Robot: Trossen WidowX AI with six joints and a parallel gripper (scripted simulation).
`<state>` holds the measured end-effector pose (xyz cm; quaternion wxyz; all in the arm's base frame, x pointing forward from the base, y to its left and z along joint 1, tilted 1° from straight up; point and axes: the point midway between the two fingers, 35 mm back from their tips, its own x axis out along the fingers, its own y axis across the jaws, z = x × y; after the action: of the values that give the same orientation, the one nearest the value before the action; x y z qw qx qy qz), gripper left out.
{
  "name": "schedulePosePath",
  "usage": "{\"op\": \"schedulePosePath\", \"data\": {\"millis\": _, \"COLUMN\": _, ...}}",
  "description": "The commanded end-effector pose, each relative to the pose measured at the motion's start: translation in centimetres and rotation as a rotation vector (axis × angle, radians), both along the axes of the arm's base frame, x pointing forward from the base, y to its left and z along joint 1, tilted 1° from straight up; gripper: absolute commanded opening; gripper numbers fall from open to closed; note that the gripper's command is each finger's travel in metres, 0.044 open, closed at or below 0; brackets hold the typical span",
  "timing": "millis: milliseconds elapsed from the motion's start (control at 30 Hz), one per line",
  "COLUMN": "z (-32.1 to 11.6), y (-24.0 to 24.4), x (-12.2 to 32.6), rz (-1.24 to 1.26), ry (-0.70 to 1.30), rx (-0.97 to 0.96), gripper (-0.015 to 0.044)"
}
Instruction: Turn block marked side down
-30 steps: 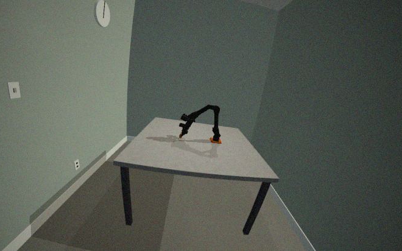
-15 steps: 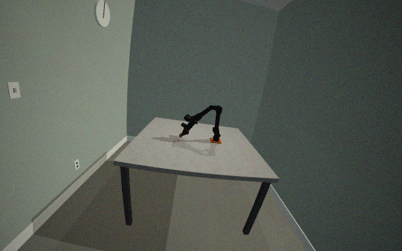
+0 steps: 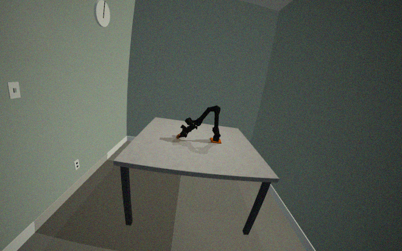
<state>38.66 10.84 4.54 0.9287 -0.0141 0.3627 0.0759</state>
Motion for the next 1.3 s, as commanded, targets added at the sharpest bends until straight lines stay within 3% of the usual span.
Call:
{"op": "schedulePosePath", "data": {"millis": 0, "z": -0.9, "y": 0.0, "x": -0.1, "rz": 0.000, "ry": -0.046, "rx": -0.001, "gripper": 0.0000}}
{"op": "schedulePosePath", "data": {"millis": 733, "z": -1.5, "y": -0.5, "x": -2.0, "rz": -0.016, "ry": -0.359, "rx": 0.053, "gripper": 0.0000}}
{"op": "schedulePosePath", "data": {"millis": 1267, "z": -1.1, "y": -0.6, "x": -2.2, "rz": -0.017, "ry": -0.384, "rx": 0.057, "gripper": 0.0000}}
